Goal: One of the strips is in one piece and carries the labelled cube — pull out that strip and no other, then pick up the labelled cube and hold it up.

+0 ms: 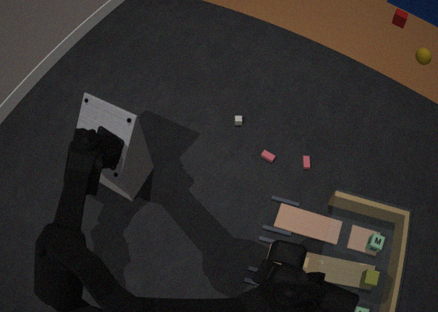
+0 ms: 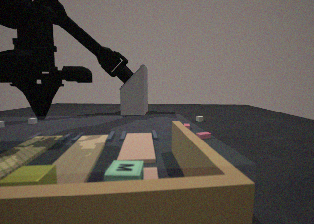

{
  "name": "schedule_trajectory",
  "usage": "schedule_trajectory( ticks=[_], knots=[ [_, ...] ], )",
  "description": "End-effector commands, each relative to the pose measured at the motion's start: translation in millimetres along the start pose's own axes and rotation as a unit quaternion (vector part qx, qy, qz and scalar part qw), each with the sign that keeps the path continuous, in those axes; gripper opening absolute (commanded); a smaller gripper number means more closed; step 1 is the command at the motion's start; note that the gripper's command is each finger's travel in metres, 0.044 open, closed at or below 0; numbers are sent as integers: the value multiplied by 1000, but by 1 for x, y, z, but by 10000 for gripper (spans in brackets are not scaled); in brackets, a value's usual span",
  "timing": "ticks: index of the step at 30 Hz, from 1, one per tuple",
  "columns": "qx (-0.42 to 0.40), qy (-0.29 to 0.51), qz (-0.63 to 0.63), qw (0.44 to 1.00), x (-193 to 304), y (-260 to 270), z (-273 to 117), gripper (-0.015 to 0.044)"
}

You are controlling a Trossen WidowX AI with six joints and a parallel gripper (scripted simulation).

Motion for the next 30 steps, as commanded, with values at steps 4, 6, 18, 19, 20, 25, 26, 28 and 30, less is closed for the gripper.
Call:
schedule_trajectory(
  ticks=[4,6,18,19,20,25,26,28,30],
  knots=[
    [-2,3,-5,1000,1,1,14,0],
    [-2,3,-5,1000,1,1,17,0],
    [-1,3,-5,1000,2,0,37,0],
    [-1,3,-5,1000,2,0,39,0],
    [-1,3,-5,1000,2,0,40,0],
    [-1,3,-5,1000,2,-1,41,0],
    [-1,3,-5,1000,2,-1,41,0],
    [-1,3,-5,1000,2,-1,41,0],
    [-1,3,-5,1000,2,-1,41,0]
  ],
)
Point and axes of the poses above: the point midway between the two fingers, 35 mm back from their tips, its own z axis out along the fingers, its own y axis across the jaws, x = y × z, the point moved 5 cm from there along -z, back along the fingers, and after that the axes turned 11 degrees about -z, right-handed, at the moved point
